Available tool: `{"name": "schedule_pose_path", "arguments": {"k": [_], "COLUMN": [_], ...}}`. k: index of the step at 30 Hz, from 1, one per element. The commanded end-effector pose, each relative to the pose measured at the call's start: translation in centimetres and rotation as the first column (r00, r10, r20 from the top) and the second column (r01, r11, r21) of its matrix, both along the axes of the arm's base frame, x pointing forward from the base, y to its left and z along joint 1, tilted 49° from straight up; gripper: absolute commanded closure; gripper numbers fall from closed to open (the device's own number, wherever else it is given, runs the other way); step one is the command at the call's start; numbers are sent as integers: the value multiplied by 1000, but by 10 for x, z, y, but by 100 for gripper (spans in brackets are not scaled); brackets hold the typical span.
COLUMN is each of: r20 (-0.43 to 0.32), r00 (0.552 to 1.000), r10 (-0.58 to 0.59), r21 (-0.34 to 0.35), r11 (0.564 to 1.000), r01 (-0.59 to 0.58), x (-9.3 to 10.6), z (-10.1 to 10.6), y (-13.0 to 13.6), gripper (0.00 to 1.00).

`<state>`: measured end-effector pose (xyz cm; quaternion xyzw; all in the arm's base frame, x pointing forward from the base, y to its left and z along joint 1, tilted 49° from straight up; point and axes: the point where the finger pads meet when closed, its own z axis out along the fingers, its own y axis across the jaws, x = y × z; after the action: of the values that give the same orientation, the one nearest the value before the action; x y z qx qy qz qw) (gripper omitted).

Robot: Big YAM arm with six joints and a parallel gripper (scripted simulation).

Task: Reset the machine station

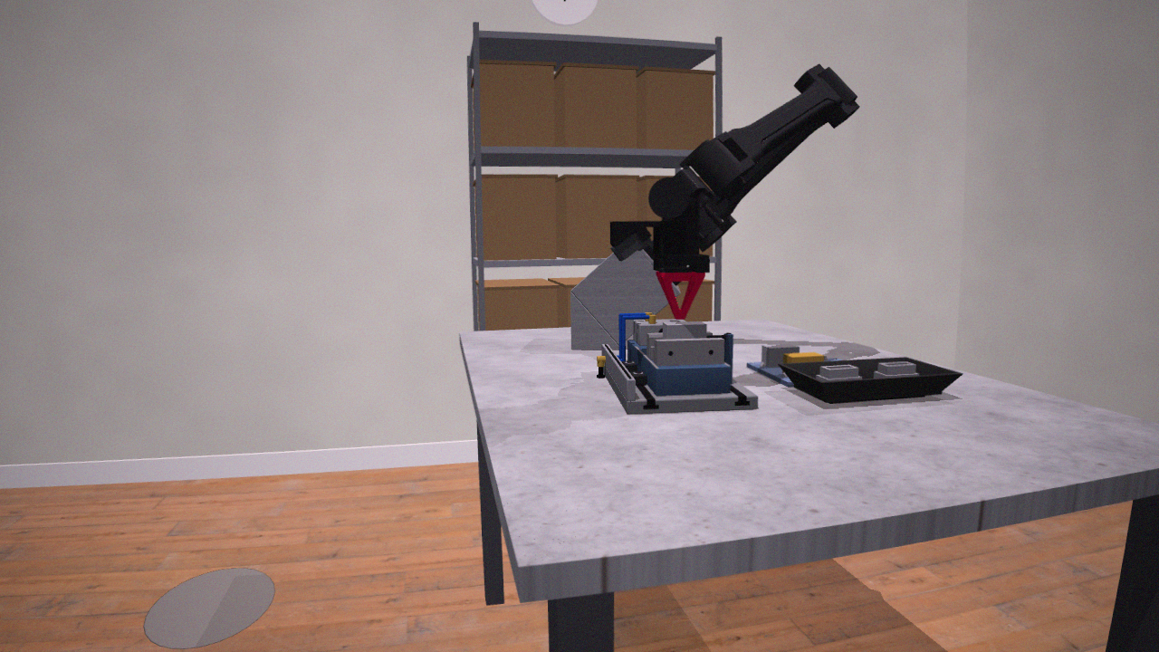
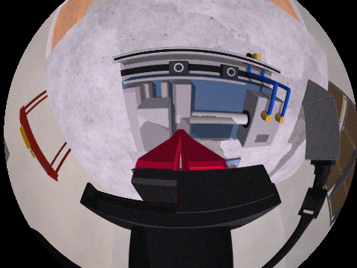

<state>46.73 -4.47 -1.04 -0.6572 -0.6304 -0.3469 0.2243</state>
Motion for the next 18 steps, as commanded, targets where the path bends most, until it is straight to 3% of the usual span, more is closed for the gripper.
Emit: {"name": "schedule_pose_path", "arguments": {"k": [1, 18], "r20": [29, 20], "r00": [999, 1000], "r10": [16, 16], "r21": [-9, -5], "r11": [1000, 1000], "r01": [-15, -16], "x": [14, 10], "z": [8, 6], "y": [5, 6], "gripper": [100, 100]}}
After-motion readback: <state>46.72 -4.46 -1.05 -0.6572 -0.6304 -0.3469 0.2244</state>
